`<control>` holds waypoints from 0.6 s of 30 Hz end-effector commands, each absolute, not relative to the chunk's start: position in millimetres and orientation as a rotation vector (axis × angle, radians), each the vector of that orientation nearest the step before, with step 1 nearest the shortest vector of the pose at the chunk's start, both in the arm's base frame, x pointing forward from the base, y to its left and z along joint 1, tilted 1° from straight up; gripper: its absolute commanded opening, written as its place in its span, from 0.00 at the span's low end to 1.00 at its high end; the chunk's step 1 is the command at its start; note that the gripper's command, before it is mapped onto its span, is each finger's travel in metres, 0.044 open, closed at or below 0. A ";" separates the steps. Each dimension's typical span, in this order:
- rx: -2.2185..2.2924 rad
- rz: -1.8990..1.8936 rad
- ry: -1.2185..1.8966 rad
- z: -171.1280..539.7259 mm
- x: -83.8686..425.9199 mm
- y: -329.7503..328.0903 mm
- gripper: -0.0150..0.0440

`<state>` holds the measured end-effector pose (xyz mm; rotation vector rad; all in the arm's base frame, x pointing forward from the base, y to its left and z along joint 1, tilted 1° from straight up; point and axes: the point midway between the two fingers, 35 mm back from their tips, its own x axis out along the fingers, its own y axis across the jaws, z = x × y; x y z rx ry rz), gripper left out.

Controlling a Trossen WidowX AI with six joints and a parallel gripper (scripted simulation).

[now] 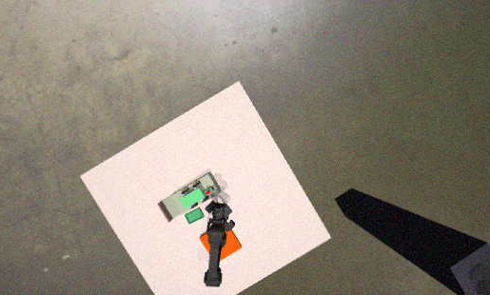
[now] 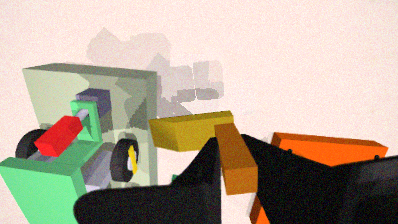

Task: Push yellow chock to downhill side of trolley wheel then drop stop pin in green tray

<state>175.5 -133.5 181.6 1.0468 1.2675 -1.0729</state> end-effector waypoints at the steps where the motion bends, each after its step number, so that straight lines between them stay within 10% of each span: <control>1: 0.935 -0.968 1.327 181.8 175.0 -133.7 0.25; 18: 0.489 -0.530 1.494 181.8 175.0 -133.7 0.25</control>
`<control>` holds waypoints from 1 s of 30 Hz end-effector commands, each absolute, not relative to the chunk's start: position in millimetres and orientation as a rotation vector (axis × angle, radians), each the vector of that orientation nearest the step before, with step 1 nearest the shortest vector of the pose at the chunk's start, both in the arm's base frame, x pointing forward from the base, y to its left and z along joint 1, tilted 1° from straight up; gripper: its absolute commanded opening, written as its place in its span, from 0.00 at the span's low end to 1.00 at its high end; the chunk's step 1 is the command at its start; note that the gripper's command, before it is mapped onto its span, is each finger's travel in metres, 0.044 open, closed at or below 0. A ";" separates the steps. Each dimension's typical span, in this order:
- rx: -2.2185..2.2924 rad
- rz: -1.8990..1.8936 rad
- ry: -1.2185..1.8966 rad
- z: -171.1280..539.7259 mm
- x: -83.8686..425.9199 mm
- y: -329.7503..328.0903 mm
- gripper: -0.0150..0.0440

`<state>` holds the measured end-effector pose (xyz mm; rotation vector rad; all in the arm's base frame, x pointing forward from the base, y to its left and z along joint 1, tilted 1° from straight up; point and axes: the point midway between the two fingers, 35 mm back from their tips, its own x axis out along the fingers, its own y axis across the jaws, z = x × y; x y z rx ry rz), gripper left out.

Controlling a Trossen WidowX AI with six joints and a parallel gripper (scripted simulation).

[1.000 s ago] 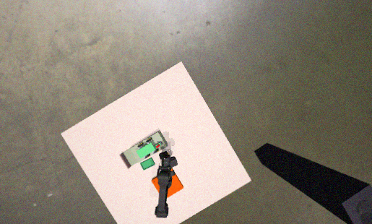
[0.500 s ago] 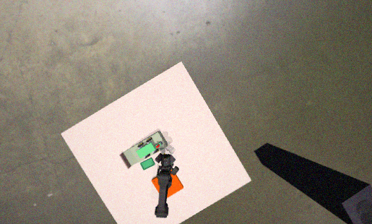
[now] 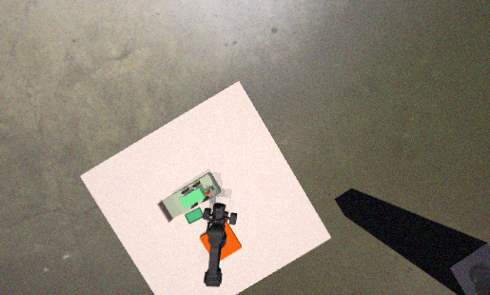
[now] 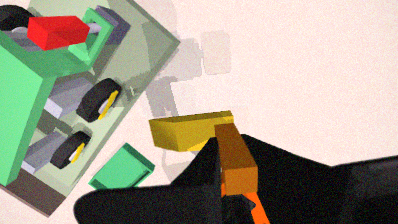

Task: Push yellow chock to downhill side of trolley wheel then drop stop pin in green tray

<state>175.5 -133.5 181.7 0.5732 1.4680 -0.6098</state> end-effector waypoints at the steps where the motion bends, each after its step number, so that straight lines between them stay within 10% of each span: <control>1: 0.462 -0.504 1.501 181.8 175.0 -133.7 0.25; 30: -0.256 0.206 1.558 181.8 175.1 -133.6 0.25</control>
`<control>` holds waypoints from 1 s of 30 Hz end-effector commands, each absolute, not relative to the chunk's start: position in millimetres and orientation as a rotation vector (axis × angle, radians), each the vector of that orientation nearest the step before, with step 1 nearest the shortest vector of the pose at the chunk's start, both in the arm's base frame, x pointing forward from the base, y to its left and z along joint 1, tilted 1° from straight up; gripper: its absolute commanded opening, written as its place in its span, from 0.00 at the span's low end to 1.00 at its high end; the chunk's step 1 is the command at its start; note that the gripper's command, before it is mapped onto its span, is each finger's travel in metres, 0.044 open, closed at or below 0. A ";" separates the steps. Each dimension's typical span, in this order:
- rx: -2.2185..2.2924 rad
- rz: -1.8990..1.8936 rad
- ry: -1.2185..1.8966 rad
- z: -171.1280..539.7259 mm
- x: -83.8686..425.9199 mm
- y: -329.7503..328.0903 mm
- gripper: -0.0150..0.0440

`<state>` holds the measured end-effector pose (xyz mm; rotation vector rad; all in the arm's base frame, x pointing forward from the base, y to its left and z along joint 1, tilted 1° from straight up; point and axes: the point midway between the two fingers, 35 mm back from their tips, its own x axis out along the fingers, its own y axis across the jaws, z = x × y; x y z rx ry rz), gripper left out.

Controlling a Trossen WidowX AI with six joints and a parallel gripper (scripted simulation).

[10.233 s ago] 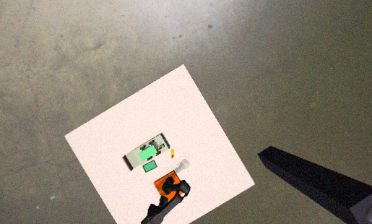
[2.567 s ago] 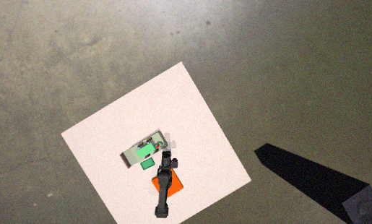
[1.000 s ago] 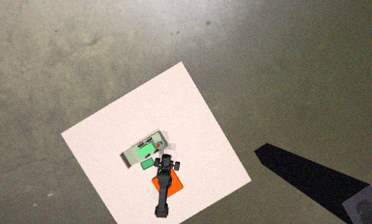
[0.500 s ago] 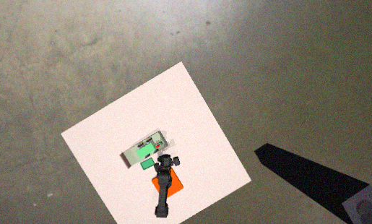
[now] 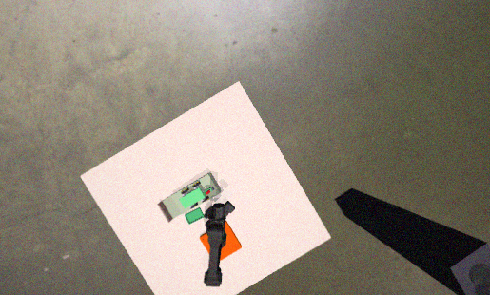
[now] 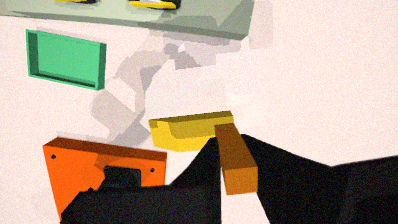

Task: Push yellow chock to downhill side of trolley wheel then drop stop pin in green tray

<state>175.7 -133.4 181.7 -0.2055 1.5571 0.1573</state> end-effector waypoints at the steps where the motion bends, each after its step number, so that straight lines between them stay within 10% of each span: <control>1: -0.274 0.223 1.556 181.8 175.1 -133.6 0.25; 30: -1.029 0.977 1.344 181.7 175.0 -133.5 0.25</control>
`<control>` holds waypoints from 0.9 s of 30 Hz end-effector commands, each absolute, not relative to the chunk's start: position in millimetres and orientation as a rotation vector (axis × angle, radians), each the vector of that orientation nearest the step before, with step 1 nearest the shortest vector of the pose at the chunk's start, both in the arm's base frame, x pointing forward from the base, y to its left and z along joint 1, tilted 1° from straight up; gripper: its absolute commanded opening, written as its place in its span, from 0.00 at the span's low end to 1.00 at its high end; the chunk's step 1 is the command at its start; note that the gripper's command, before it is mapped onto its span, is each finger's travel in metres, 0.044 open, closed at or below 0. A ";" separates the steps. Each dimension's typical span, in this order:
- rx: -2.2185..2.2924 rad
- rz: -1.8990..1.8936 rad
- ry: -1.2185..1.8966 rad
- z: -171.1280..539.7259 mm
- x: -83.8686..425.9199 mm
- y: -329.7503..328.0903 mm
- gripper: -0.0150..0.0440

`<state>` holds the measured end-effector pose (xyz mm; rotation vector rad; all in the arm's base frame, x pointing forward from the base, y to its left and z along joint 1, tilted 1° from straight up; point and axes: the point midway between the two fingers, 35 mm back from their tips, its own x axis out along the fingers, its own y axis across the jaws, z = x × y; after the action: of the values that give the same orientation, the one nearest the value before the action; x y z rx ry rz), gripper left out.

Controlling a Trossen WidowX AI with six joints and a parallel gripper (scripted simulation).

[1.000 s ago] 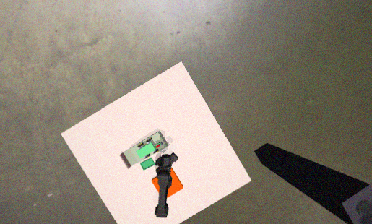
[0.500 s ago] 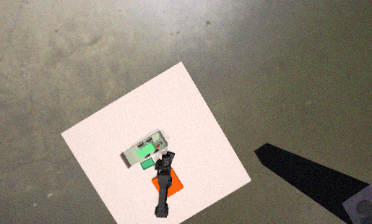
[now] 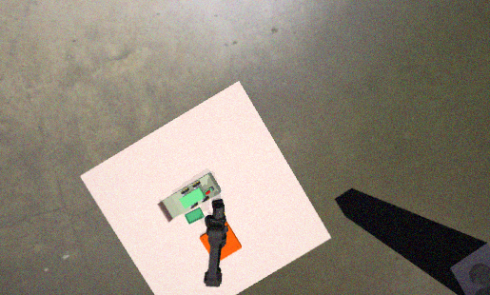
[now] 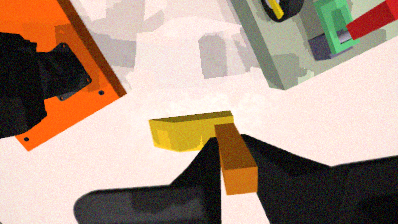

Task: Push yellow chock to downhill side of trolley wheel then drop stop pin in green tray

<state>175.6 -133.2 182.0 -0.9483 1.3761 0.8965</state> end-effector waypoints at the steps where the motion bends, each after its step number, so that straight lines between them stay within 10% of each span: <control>1: -1.055 1.003 1.331 181.7 175.0 -133.5 0.25; 27: -1.215 1.167 1.238 179.9 189.2 -96.2 0.25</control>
<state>187.7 -106.5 182.2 -1.2227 1.2323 1.1589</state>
